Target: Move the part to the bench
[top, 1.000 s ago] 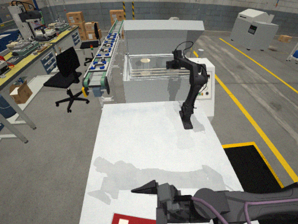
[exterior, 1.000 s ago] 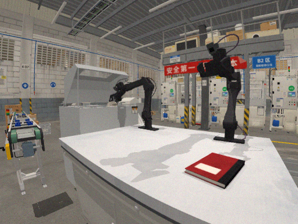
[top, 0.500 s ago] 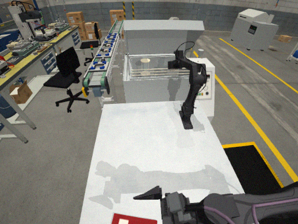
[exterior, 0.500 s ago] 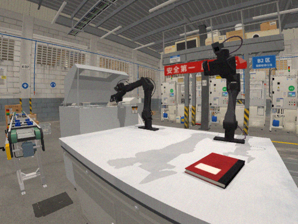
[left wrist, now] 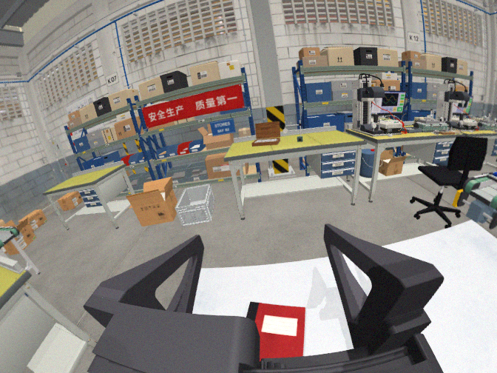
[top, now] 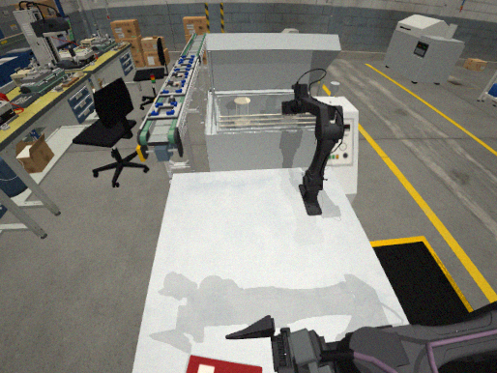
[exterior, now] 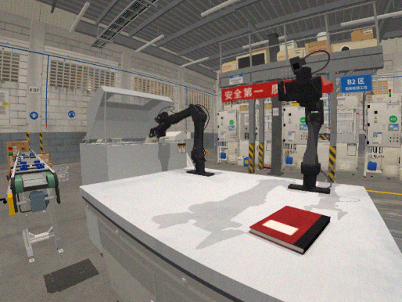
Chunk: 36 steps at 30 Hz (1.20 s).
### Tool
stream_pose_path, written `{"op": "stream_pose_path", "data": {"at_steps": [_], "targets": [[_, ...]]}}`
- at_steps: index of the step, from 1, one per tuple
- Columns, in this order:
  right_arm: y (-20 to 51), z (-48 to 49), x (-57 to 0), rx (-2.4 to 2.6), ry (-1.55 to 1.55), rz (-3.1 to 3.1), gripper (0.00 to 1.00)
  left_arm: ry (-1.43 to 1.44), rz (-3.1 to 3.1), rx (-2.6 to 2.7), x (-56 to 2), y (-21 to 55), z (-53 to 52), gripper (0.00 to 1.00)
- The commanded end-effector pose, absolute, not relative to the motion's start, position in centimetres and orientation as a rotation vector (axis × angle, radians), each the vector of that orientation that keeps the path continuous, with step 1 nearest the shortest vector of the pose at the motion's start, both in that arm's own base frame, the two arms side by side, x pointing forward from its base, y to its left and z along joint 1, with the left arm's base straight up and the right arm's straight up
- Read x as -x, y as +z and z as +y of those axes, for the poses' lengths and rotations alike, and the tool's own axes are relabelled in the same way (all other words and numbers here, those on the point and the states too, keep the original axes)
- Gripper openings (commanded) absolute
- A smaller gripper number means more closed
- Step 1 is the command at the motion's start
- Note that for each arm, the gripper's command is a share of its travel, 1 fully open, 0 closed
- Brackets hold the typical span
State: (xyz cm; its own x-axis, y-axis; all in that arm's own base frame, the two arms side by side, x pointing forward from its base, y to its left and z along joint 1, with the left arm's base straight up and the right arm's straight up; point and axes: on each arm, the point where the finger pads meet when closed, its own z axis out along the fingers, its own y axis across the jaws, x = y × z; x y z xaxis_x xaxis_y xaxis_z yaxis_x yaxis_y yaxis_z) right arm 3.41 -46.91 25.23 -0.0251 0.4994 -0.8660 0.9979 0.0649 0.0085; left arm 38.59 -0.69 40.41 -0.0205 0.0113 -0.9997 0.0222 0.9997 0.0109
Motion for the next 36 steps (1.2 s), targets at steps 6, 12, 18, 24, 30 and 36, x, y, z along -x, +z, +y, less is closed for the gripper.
{"op": "stream_pose_path", "data": {"at_steps": [6,12,18,24,30,36], "targets": [[26.4,-47.8,-2.3,-1.493,-0.914,1.589,0.92,0.006,1.54,0.022,-37.4,41.7,0.7,1.0],[29.1,-47.5,-2.5,-1.46,-0.939,1.539,0.92,0.015,1.555,0.014,-37.3,41.4,0.6,1.0],[28.7,-47.6,-2.1,-1.477,-0.937,1.542,0.92,0.001,1.515,-0.005,-36.8,43.3,-0.2,1.0],[28.5,-47.6,-2.1,-1.479,-0.935,1.544,0.92,0.001,1.515,-0.005,-36.8,43.3,-0.2,1.0],[25.6,-47.5,-2.5,-1.523,-0.903,1.605,0.92,0.001,1.515,-0.005,-36.8,43.3,-0.2,1.0],[25.9,-48.7,-3.1,-1.494,-0.912,1.593,0.92,0.001,1.515,-0.005,-36.8,43.3,-0.2,1.0]]}}
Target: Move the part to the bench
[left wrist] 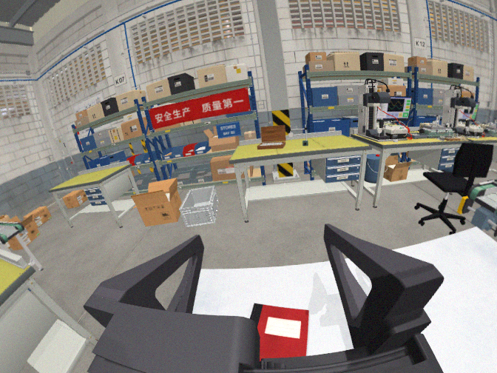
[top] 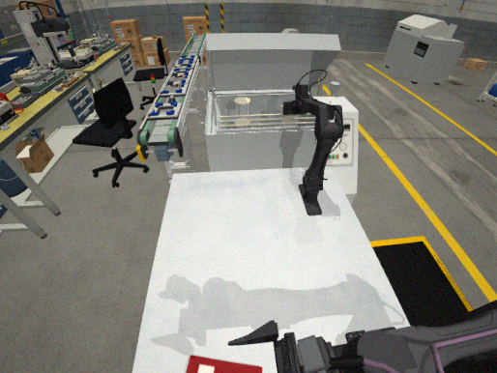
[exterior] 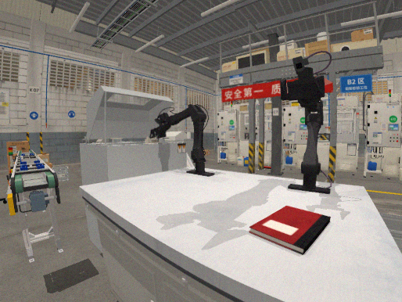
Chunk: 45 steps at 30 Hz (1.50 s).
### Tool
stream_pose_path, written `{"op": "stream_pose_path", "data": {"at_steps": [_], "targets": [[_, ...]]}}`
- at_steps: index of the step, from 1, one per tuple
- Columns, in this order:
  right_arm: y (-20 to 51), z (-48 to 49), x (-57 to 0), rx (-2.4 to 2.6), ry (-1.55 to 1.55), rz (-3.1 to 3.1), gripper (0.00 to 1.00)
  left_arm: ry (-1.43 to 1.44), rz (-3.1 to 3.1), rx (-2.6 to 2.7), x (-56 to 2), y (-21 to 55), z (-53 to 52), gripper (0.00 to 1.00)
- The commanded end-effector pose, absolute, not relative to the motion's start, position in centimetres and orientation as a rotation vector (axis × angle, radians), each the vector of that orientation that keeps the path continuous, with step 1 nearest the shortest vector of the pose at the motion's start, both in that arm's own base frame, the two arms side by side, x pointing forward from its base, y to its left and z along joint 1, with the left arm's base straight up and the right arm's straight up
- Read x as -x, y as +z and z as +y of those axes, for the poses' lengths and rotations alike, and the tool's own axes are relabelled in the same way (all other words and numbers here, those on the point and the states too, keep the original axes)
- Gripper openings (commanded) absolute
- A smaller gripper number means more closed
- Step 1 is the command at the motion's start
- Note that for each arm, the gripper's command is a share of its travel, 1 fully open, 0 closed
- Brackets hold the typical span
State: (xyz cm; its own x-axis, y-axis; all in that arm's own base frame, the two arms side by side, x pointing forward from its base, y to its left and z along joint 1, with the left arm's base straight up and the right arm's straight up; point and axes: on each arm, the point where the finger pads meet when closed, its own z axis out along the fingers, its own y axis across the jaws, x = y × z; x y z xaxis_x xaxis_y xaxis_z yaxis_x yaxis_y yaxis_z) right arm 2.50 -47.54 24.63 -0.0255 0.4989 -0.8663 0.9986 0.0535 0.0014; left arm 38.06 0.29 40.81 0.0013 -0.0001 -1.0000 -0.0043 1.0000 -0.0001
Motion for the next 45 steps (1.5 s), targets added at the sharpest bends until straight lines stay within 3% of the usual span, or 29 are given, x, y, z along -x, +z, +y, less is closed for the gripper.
{"op": "stream_pose_path", "data": {"at_steps": [1,45], "targets": [[26.1,-48.9,-3.2,-1.489,-0.916,1.589,0.92,0.001,1.515,-0.005,-36.8,43.3,-0.2,1.0],[25.4,-51.6,-2.7,-1.494,-0.937,1.581,0.92,0.001,1.515,-0.005,-36.8,43.3,-0.2,1.0]]}}
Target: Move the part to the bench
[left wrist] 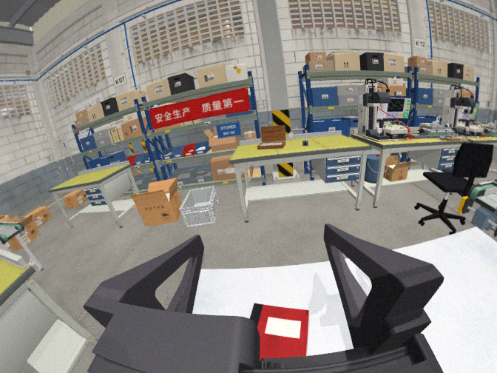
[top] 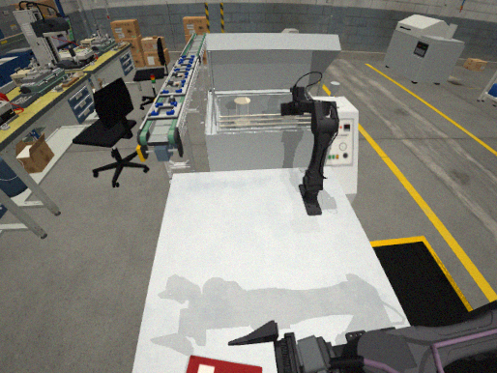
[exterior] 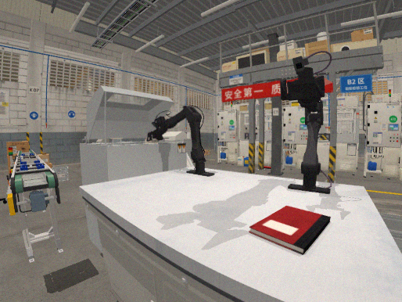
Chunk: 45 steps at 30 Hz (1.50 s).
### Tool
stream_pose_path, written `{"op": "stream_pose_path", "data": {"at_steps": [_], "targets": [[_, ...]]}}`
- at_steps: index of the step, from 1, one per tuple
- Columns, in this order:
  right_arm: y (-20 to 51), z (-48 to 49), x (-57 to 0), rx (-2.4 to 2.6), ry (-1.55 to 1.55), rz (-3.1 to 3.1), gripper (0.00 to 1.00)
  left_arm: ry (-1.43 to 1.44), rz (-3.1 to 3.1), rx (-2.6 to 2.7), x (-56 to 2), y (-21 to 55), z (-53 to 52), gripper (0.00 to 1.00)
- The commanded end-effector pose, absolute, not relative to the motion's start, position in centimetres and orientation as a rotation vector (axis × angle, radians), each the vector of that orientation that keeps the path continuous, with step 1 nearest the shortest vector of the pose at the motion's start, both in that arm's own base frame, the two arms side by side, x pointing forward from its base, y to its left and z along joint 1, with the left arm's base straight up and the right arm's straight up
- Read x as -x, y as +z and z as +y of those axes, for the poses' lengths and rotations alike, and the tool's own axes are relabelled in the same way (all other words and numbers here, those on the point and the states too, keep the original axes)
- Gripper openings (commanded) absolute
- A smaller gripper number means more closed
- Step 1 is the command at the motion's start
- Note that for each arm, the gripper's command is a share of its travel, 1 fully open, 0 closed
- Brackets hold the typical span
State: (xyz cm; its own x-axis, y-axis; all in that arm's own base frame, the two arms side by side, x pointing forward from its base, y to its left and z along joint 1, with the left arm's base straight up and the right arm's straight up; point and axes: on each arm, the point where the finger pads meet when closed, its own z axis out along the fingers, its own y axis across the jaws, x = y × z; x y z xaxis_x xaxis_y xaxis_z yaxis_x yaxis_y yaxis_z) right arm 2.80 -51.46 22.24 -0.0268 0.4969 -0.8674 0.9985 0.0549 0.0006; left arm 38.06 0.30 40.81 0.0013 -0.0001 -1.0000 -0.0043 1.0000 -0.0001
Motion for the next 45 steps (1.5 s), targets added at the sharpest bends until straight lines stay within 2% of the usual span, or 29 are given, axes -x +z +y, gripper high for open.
{"op": "stream_pose_path", "data": {"at_steps": [1,17,18,45], "targets": [[25.4,-51.8,-2.7,-1.494,-0.937,1.581,0.92,0.001,1.515,-0.005,-36.8,43.3,-0.2,1.0],[24.2,-51.7,-2.6,-1.498,-0.935,1.583,0.92,0.001,1.515,-0.005,-36.8,43.3,-0.2,1.0],[24.1,-51.8,-2.6,-1.504,-0.93,1.589,0.76,0.001,1.515,-0.005,-36.8,43.3,-0.2,1.0],[28.0,-51.5,-2.6,-1.474,-0.957,1.556,0.76,0.001,1.515,-0.005,-36.8,43.3,-0.2,1.0]]}}
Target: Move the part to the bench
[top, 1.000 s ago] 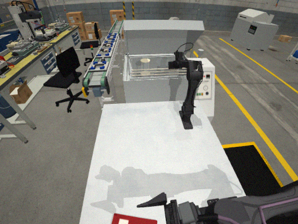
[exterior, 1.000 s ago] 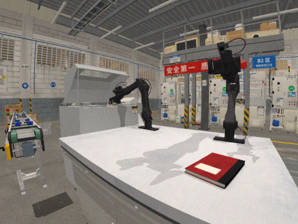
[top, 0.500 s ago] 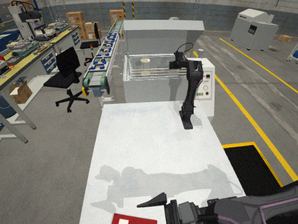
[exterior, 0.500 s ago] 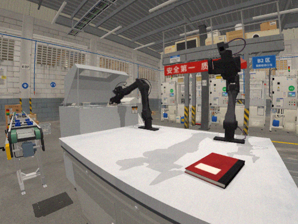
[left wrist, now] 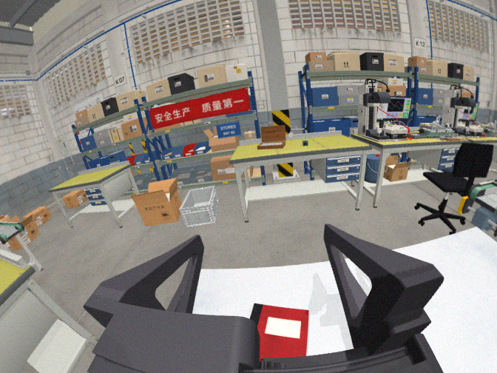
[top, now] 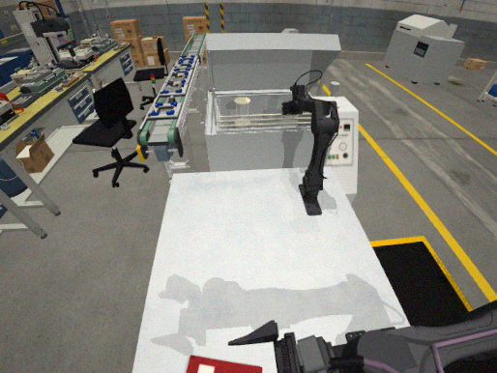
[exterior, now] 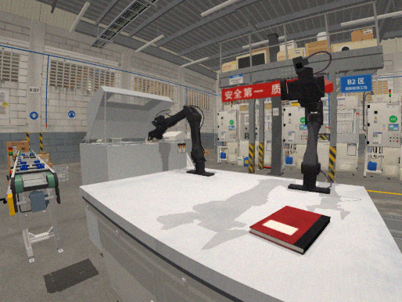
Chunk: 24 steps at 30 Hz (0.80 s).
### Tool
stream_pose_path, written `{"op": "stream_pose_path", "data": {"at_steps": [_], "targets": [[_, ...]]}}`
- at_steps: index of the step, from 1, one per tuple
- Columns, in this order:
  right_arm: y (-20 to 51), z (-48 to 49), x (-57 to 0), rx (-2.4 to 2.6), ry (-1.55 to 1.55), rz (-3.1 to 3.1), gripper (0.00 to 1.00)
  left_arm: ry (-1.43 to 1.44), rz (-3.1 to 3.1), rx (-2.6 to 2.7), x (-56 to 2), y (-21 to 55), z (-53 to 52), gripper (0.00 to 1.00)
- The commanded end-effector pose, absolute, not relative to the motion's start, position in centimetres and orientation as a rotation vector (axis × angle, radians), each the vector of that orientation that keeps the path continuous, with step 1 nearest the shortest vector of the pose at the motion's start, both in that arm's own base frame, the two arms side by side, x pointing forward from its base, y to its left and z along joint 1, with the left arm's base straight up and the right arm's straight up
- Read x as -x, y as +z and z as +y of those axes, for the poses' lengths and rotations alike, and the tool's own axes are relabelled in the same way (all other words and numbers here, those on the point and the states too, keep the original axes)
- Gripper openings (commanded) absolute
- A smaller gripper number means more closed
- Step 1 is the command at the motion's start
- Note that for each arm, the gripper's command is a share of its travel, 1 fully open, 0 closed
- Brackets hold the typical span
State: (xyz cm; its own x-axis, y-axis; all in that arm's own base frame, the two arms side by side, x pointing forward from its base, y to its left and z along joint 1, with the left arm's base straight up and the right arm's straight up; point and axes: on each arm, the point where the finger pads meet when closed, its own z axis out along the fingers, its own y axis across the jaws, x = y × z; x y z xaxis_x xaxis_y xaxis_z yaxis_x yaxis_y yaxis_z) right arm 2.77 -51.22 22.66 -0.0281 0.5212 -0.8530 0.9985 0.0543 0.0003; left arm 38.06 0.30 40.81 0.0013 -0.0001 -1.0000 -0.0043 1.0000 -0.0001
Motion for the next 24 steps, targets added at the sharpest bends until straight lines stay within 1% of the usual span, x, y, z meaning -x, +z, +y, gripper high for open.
{"op": "stream_pose_path", "data": {"at_steps": [1,15,24], "targets": [[28.0,-51.7,-2.6,-1.475,-0.956,1.554,0.76,0.001,1.515,-0.005,-36.8,43.3,-0.2,1.0],[32.0,-51.9,-2.6,-1.432,-0.994,1.512,0.76,0.001,1.515,-0.005,-36.8,43.3,-0.2,1.0],[32.4,-52.3,-2.6,-1.438,-0.989,1.518,0.76,0.001,1.515,-0.005,-36.8,43.3,-0.2,1.0]]}}
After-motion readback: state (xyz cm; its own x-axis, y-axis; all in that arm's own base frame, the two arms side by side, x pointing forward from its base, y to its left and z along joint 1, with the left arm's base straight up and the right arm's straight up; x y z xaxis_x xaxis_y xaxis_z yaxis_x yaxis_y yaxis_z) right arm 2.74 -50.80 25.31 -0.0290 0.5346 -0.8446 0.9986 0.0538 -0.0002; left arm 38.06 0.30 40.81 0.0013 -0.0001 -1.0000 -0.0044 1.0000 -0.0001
